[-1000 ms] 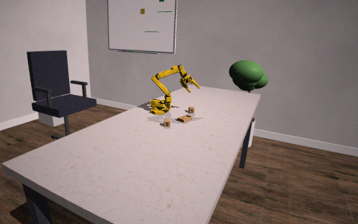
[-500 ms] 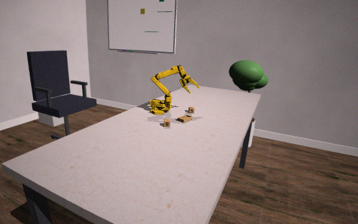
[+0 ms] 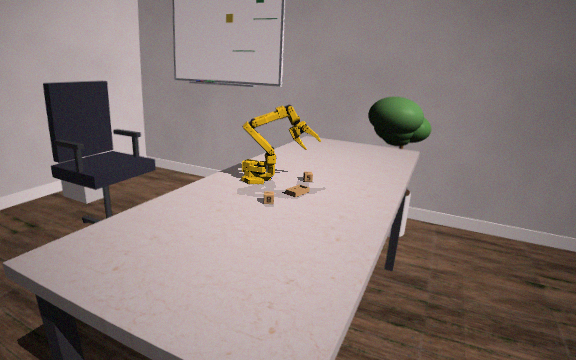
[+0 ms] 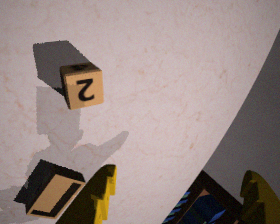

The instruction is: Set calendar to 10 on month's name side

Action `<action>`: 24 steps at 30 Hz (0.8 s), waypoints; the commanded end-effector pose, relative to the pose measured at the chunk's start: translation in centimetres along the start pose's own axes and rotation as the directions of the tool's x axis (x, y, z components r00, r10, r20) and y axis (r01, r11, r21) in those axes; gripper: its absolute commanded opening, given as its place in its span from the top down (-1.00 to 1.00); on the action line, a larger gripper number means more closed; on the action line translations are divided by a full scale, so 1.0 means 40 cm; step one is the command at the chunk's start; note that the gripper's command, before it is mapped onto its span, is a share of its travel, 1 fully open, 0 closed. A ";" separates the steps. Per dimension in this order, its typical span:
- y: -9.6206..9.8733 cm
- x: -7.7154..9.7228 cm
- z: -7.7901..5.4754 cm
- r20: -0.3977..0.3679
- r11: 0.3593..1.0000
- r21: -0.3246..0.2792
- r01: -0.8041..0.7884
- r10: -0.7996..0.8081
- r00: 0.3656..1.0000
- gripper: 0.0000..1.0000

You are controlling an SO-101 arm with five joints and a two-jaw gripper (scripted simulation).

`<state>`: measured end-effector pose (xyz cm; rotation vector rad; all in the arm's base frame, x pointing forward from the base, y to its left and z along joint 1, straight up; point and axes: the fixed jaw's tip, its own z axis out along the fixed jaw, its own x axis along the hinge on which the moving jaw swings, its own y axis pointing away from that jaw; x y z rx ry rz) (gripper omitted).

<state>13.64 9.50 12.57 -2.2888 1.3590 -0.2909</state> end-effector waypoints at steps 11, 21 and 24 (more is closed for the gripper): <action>0.036 0.007 0.066 -0.023 0.977 -0.212 0.002 -0.007 1.000 0.30; 0.093 0.013 0.122 -0.044 0.903 -0.430 -0.006 -0.014 0.999 0.30; 0.098 0.013 0.125 -0.045 0.896 -0.445 -0.007 -0.015 0.999 0.30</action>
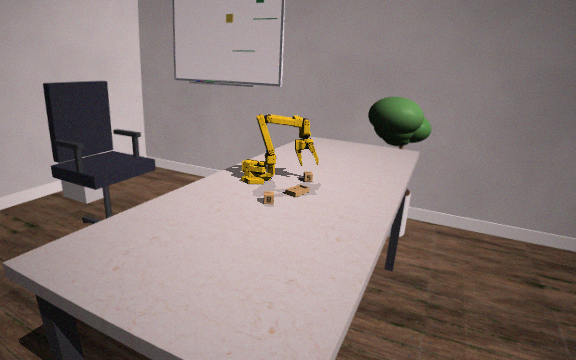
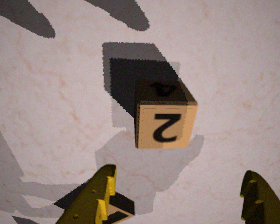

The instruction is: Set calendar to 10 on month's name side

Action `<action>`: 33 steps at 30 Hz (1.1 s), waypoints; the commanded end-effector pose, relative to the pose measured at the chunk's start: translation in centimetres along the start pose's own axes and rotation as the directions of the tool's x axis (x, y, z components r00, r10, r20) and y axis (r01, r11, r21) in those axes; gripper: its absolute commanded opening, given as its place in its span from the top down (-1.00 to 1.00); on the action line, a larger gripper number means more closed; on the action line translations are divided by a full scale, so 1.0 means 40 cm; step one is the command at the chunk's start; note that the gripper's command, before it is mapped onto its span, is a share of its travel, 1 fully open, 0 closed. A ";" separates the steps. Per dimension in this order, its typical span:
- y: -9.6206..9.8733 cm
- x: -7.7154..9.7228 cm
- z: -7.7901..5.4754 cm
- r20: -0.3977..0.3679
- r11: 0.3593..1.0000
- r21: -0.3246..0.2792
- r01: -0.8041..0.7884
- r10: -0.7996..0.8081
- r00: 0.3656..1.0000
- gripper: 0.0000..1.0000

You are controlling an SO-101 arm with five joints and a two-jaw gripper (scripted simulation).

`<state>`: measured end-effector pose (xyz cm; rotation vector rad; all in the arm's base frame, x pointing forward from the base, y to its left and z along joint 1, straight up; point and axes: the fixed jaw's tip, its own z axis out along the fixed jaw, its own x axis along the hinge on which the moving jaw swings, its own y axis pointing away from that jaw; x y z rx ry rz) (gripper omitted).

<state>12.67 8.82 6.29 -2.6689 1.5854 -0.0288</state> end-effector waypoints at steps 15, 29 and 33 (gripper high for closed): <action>-0.002 0.003 0.010 -0.001 0.999 -0.025 0.025 -0.025 1.000 0.30; -0.002 0.003 0.015 -0.001 0.999 -0.025 0.025 -0.025 1.000 0.30; -0.003 0.003 0.023 -0.001 0.999 -0.025 0.025 -0.025 1.000 0.30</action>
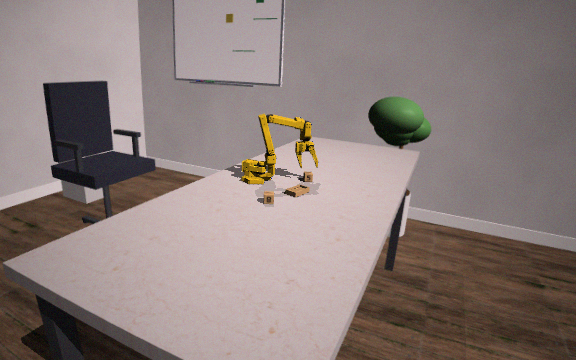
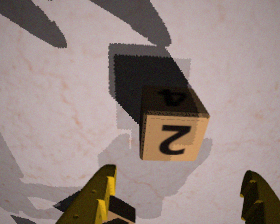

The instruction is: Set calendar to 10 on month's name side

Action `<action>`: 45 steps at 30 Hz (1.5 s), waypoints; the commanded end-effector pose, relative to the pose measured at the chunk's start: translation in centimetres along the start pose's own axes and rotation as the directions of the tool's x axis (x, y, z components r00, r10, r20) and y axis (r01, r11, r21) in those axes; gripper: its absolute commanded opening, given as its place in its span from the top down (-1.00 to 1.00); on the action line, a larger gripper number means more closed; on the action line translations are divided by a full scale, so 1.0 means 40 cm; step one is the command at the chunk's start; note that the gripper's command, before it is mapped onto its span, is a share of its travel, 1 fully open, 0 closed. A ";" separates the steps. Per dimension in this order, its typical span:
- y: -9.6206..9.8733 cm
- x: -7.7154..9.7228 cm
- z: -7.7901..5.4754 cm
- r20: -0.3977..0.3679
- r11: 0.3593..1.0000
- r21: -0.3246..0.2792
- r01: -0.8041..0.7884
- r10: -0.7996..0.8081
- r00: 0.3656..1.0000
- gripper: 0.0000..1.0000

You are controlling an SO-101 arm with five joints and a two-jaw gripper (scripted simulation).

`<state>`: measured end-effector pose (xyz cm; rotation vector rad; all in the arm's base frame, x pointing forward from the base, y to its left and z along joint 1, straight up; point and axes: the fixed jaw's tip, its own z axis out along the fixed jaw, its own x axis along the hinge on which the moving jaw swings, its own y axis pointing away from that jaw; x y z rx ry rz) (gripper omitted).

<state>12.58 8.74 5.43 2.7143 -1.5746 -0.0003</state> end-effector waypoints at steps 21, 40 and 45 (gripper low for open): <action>-0.008 0.002 0.068 0.003 1.000 0.019 0.005 -0.005 1.000 0.30; -0.006 0.002 0.089 0.003 1.000 0.019 0.005 -0.005 1.000 0.30; -0.007 0.002 0.089 0.003 1.000 0.019 0.005 -0.005 1.000 0.31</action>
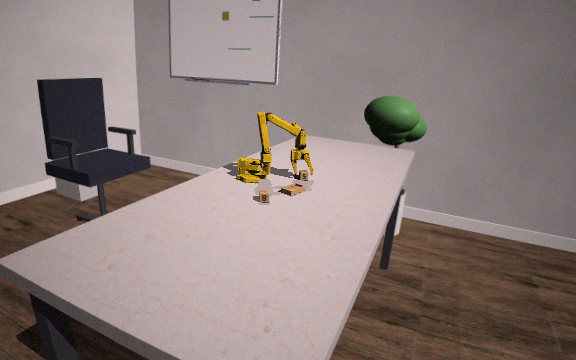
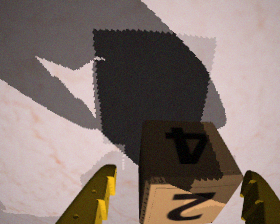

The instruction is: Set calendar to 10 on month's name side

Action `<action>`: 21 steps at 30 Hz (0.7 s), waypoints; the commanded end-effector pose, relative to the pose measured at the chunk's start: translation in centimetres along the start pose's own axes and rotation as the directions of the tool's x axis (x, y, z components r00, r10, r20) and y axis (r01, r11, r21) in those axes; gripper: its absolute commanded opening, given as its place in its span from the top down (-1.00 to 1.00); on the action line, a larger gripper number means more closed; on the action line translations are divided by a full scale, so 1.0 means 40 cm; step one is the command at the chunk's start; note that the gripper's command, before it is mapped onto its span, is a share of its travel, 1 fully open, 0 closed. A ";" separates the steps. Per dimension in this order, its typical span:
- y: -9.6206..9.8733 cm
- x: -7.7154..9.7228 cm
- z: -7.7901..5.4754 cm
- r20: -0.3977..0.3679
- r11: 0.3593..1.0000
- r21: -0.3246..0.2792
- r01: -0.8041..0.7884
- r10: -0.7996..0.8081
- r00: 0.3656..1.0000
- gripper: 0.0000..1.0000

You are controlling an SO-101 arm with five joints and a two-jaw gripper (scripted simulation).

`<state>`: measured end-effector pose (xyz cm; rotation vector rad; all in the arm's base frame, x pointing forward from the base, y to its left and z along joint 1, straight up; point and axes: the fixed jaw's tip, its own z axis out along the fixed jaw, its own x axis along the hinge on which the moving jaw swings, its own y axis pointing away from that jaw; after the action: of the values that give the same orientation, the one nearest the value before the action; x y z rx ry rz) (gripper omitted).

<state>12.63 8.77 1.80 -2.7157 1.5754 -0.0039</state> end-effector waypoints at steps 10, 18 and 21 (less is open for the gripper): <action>-0.010 0.002 -0.002 0.002 1.000 0.013 0.005 -0.005 1.000 0.38; -0.016 0.002 -0.002 0.002 1.000 0.013 0.005 -0.005 1.000 0.47; -0.020 0.002 -0.002 0.002 1.000 0.013 0.005 -0.005 1.000 0.52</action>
<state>12.49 8.62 1.39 -2.7409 1.5903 0.0181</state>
